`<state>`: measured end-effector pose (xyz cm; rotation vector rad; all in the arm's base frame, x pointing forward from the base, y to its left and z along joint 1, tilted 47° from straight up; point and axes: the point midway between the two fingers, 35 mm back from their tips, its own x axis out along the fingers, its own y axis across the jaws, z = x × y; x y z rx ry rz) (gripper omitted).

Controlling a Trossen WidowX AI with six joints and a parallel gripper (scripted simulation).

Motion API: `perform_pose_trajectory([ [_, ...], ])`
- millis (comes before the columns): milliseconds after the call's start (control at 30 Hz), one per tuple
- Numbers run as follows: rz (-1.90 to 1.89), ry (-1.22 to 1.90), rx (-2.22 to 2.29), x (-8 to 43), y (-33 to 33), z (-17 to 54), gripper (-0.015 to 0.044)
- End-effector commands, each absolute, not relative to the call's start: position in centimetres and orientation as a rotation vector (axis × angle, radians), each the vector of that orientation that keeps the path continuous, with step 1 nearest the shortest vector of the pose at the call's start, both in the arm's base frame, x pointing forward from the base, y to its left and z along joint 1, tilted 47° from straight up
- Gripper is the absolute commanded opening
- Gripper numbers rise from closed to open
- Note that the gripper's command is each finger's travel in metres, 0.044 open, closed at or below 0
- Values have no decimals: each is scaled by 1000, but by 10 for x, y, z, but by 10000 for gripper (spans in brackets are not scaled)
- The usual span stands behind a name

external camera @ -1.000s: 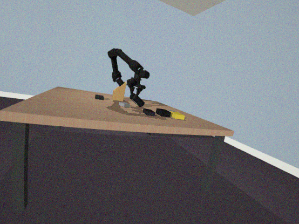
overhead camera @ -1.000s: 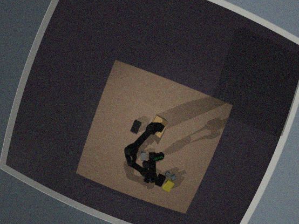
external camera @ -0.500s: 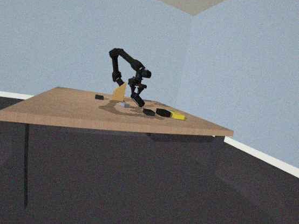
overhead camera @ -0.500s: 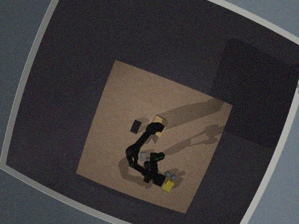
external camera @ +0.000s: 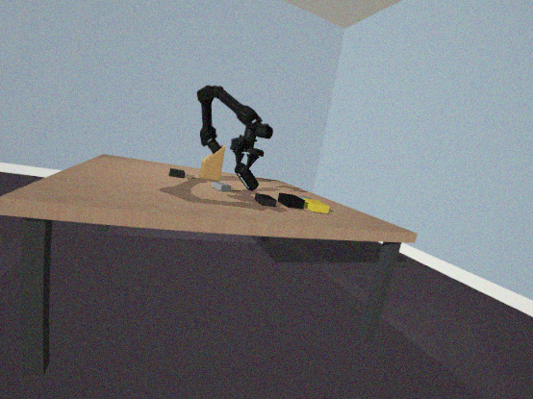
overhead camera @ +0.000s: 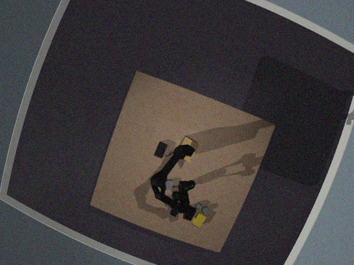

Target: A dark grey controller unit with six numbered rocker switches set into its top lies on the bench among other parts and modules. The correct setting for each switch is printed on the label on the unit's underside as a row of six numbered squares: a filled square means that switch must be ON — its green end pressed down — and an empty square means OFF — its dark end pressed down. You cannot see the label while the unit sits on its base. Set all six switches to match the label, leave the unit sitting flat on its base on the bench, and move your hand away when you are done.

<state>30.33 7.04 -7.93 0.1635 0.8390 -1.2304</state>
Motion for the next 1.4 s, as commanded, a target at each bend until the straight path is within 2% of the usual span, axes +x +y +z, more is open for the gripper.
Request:
perform_pose_trajectory([
  [0,-1227,837,165,302,76,-81,336],
  [1367,-1224,769,117,285,103,-91,336],
])
